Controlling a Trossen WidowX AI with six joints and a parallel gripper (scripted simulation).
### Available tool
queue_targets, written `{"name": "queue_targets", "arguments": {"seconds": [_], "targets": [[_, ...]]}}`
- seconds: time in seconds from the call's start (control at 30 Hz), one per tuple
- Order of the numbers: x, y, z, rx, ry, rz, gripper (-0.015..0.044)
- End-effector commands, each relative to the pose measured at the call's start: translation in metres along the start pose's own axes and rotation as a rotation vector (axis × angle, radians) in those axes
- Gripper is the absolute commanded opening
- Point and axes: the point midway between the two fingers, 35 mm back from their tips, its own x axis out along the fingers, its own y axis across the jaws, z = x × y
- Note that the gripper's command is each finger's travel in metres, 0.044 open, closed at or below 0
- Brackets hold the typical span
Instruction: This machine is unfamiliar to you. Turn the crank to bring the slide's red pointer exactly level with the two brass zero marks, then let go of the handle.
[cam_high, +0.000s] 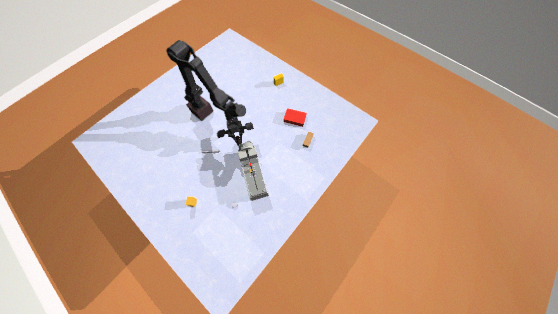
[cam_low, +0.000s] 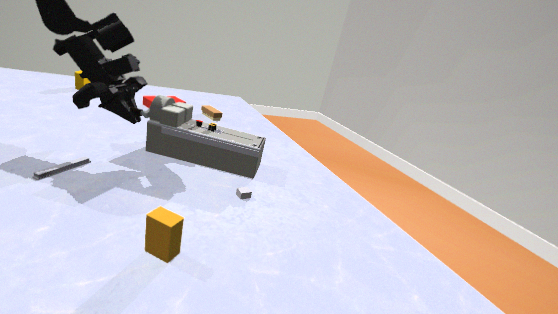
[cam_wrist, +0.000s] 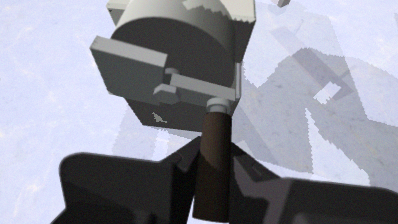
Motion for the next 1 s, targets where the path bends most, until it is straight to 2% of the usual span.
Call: {"name": "queue_targets", "arguments": {"seconds": [0.0,0.97], "targets": [[0.0,0.0,0.0,0.006,-0.001,0.0,0.0],[0.016,0.017,-0.016,0.007,-0.001,0.0,0.0]]}}
